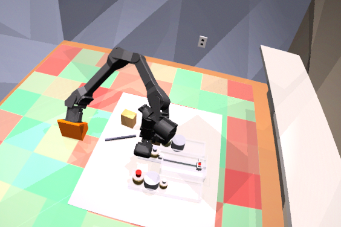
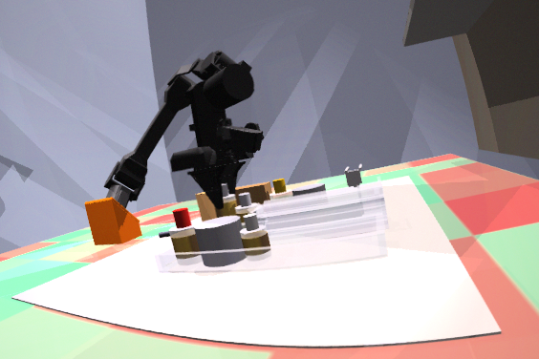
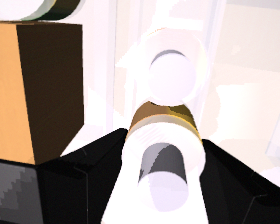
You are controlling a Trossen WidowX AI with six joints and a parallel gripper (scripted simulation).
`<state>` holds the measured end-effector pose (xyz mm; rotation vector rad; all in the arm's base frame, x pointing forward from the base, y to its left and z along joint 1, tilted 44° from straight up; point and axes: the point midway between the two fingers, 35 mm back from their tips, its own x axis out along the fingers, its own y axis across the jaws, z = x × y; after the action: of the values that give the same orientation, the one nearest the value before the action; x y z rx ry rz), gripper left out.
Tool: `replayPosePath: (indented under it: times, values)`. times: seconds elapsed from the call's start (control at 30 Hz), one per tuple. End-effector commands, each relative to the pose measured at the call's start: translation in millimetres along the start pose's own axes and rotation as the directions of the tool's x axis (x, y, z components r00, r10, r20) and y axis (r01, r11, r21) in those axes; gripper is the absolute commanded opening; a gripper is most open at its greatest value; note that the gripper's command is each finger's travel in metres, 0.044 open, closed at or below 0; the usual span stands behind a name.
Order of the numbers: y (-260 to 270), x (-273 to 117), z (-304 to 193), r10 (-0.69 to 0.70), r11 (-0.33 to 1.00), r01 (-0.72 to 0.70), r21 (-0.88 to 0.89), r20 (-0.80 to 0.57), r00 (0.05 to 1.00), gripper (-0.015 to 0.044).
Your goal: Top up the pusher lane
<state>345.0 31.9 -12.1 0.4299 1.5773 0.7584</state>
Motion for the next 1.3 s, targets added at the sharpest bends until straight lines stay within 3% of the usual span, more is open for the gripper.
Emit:
replayPosePath:
  times: [0.0,1.27]
  values:
    - [3,1,5,0.009,1.000,-0.009,-0.012,0.017,1.000,0.0000]
    - [3,14,4,0.010,1.000,-0.009,-0.012,0.017,1.000,0.0000]
